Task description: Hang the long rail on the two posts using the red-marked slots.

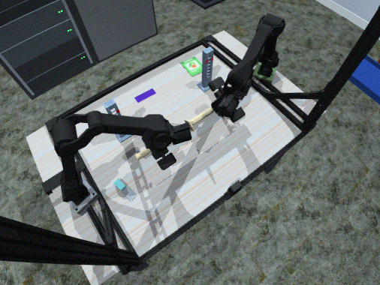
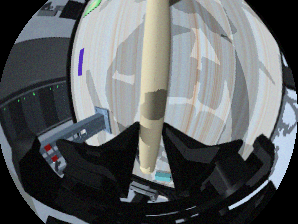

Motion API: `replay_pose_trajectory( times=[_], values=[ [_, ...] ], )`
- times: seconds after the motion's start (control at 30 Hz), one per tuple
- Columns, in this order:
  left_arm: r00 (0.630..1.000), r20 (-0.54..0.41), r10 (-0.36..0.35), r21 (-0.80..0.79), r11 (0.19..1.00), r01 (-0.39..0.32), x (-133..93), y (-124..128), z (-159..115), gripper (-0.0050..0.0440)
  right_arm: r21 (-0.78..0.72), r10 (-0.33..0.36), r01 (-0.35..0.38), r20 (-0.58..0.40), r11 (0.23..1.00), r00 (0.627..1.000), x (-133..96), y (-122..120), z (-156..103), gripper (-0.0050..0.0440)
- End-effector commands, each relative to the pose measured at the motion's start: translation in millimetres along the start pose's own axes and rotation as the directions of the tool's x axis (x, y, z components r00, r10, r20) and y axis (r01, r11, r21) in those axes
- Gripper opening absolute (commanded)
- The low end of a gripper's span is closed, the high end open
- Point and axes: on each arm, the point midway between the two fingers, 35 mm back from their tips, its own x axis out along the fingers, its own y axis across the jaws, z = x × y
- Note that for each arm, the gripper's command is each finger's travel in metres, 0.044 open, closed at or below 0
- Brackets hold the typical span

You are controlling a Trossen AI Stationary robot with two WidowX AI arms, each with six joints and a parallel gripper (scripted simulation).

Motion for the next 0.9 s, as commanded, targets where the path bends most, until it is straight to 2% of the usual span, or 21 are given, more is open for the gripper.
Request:
replay_pose_trajectory(
  times=[0.0,0.1,0.37,0.63,0.87],
  values=[
    [1.0,-0.001,0.021,-0.001,1.0,-0.021,-0.8,-0.5,0.7,0.0,-0.001,-0.02,0.02,-0.002,1.0,1.0,-1.2,0.2,-0.3,0.0],
    [0.999,-0.002,0.043,-0.001,0.999,-0.043,-0.6,-1.2,0.6,0.0,0.0,-0.041,0.041,-0.003,0.999,0.999,-1.1,0.9,-0.4,0.0],
    [0.986,-0.001,0.168,-0.001,0.986,-0.168,-1.0,-5.5,0.7,0.0,-0.001,-0.166,0.166,-0.002,0.986,0.986,-1.5,5.0,-0.3,0.0],
    [0.986,0.004,0.169,-0.003,0.986,-0.169,0.5,-6.3,0.8,0.0,-0.004,-0.168,0.168,-0.005,0.986,0.986,-1.5,5.1,-0.2,0.0],
    [0.986,0.046,0.16,-0.031,0.987,-0.158,16.7,-13.9,0.7,0.0,-0.031,-0.158,0.157,-0.046,0.987,0.986,-1.1,4.9,1.0,0.0]
  ],
)
